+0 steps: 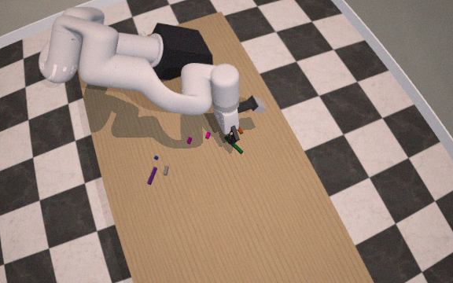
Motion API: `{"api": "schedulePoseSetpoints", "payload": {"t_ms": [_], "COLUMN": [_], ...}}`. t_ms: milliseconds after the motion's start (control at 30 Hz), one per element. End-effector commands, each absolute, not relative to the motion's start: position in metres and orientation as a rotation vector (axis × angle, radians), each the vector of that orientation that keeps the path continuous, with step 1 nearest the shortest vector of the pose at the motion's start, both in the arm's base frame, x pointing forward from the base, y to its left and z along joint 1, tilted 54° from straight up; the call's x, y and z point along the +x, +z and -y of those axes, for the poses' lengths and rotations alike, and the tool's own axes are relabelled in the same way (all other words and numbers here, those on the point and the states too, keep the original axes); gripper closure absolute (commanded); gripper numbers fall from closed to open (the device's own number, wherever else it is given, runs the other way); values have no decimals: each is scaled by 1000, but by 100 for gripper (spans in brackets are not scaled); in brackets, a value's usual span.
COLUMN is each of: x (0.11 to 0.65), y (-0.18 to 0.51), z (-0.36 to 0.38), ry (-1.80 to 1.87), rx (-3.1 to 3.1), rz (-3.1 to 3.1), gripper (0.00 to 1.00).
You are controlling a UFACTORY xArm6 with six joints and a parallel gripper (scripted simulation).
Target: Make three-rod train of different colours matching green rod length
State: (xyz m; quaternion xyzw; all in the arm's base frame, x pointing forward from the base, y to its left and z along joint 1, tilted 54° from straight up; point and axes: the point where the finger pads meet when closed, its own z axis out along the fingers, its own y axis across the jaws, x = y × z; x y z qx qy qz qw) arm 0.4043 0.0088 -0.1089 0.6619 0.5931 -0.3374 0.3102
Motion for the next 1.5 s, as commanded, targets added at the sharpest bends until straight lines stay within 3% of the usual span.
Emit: {"api": "schedulePoseSetpoints", "payload": {"t_ms": [0,167,600,1333,1367,1467], "x": [406,406,405,356,356,356], "y": [-108,-103,-12,93,93,93], "z": [-10,-8,43,121,121,121], "ry": [-886,-892,-1010,-1184,-1184,-1184], "rx": [1749,1740,1554,1213,1213,1213], "rz": [-1567,-1582,-1851,-2194,-2194,-2194], "gripper": [0,0,0,0,76,76]}}
